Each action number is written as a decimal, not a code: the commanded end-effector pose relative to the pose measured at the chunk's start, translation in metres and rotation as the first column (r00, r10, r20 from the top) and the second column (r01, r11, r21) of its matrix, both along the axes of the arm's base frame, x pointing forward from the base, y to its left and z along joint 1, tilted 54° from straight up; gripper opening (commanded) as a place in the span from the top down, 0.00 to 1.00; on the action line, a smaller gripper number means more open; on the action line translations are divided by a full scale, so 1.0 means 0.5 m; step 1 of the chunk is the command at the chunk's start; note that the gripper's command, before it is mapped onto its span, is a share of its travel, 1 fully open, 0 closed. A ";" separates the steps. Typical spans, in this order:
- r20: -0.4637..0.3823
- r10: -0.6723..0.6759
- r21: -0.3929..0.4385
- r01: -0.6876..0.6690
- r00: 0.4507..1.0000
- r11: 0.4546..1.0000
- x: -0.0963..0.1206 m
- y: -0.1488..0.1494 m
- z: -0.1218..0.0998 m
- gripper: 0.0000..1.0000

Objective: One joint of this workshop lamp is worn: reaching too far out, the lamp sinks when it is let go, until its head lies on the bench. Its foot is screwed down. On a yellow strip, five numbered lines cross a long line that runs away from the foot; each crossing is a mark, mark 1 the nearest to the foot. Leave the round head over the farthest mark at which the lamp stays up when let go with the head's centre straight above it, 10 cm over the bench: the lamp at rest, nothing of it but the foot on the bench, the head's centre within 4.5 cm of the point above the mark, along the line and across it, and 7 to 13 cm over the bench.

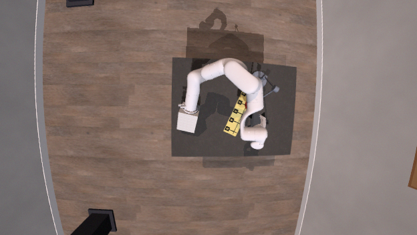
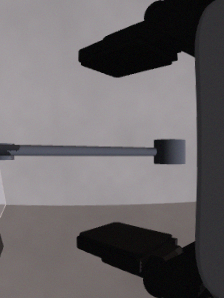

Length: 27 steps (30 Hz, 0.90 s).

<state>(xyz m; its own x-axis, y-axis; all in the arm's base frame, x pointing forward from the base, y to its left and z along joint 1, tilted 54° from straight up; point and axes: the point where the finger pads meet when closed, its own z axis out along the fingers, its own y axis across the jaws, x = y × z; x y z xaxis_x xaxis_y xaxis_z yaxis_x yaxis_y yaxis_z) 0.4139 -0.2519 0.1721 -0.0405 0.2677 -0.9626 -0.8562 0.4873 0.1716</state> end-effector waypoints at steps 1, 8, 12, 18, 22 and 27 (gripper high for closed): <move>0.002 0.000 -0.003 0.000 1.000 1.000 0.001 -0.001 0.002 0.00; 0.002 -0.001 -0.003 0.001 1.000 1.000 0.002 0.002 0.003 0.00; 0.001 -0.001 -0.003 0.001 1.000 1.000 0.003 0.004 0.003 0.00; 0.002 -0.001 -0.003 0.001 1.000 1.000 0.003 0.004 0.003 0.00; 0.002 -0.001 -0.003 0.001 1.000 1.000 0.003 0.004 0.003 0.00; 0.002 -0.001 -0.003 0.001 1.000 1.000 0.003 0.004 0.003 0.00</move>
